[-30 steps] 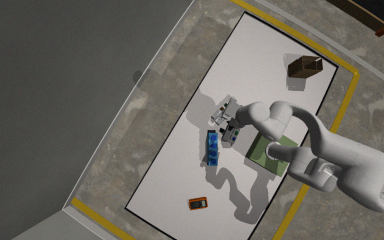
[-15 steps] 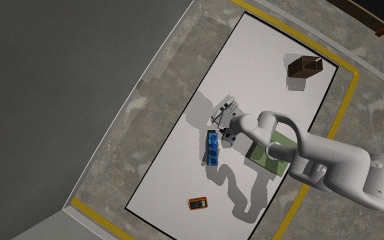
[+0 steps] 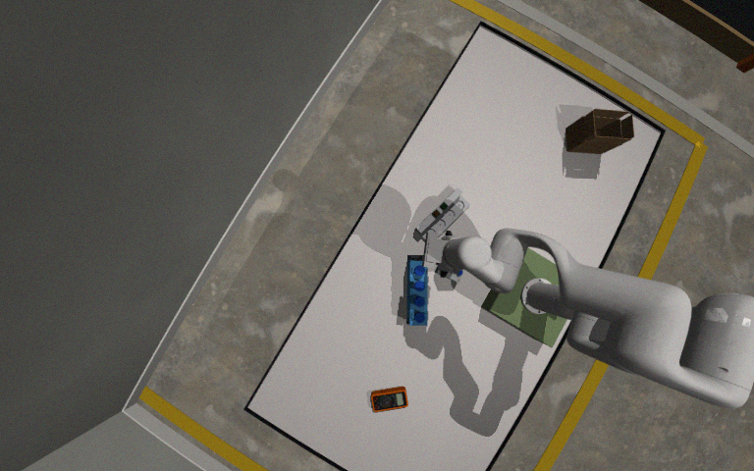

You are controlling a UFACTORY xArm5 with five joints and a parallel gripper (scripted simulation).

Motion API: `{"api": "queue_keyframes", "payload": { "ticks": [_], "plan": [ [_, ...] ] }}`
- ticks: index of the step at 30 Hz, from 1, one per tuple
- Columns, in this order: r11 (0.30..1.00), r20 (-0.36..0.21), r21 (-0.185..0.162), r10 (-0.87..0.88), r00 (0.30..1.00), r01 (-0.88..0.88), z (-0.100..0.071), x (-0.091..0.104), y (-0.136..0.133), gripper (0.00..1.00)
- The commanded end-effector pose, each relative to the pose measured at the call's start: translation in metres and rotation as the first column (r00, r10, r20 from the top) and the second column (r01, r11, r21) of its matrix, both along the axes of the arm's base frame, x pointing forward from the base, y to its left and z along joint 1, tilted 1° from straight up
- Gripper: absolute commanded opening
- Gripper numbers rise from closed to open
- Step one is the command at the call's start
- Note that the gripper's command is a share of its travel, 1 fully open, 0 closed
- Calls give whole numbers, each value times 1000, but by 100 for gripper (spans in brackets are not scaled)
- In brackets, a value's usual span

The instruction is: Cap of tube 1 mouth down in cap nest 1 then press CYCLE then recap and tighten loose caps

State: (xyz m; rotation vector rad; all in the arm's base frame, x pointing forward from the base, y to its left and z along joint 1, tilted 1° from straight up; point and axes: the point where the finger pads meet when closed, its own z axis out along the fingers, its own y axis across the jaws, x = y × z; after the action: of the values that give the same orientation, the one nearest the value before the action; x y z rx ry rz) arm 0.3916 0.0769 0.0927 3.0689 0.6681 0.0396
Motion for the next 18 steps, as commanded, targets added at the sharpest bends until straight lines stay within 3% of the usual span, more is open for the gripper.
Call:
{"api": "queue_keyframes", "payload": {
  "ticks": [1, 18],
  "plan": [
    [997, 3, 1, 75, 997, -75, -1, 2, 1, 46],
    [948, -2, -3, 319, 948, -319, -1, 2, 1, 46]
  ]
}}
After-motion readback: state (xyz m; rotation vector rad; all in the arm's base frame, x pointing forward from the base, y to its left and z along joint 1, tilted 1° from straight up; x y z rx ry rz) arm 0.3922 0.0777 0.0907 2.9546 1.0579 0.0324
